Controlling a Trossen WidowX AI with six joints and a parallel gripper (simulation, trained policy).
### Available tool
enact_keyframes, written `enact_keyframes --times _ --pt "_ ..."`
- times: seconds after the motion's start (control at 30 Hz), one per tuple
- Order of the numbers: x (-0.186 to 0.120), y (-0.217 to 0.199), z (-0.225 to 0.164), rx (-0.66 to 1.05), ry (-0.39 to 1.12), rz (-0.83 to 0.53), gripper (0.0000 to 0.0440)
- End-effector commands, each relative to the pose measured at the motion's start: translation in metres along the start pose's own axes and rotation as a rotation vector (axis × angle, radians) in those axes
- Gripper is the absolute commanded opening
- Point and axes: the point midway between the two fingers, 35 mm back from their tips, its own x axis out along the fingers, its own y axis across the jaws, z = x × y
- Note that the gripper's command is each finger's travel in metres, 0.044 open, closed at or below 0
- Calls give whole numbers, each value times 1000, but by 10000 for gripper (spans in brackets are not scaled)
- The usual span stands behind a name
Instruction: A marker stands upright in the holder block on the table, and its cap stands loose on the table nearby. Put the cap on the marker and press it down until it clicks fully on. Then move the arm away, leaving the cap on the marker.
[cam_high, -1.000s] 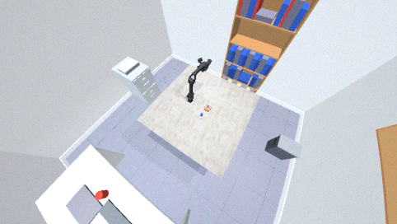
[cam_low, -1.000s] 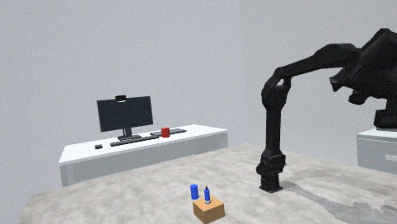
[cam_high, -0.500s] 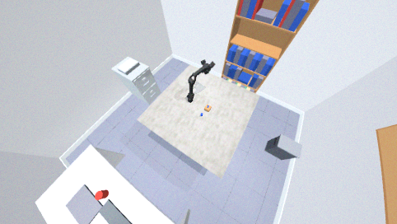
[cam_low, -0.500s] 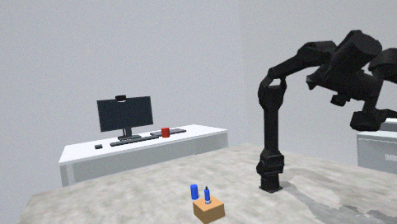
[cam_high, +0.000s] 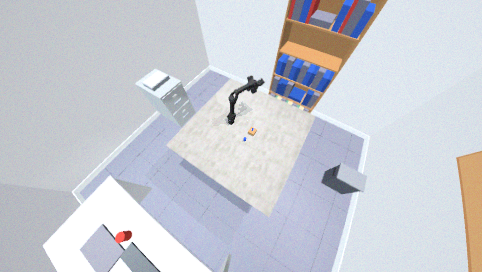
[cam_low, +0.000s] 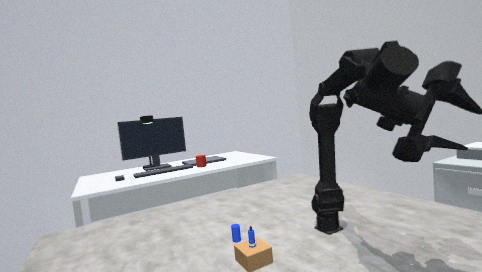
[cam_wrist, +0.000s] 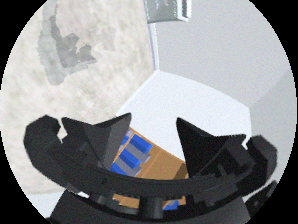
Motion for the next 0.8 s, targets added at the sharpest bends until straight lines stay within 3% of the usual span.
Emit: enact_keyframes --times 0.0,0.77 --pt "-13 9 -4 7 33 27 329" --pt "-89 56 -12 73 199 153 328"
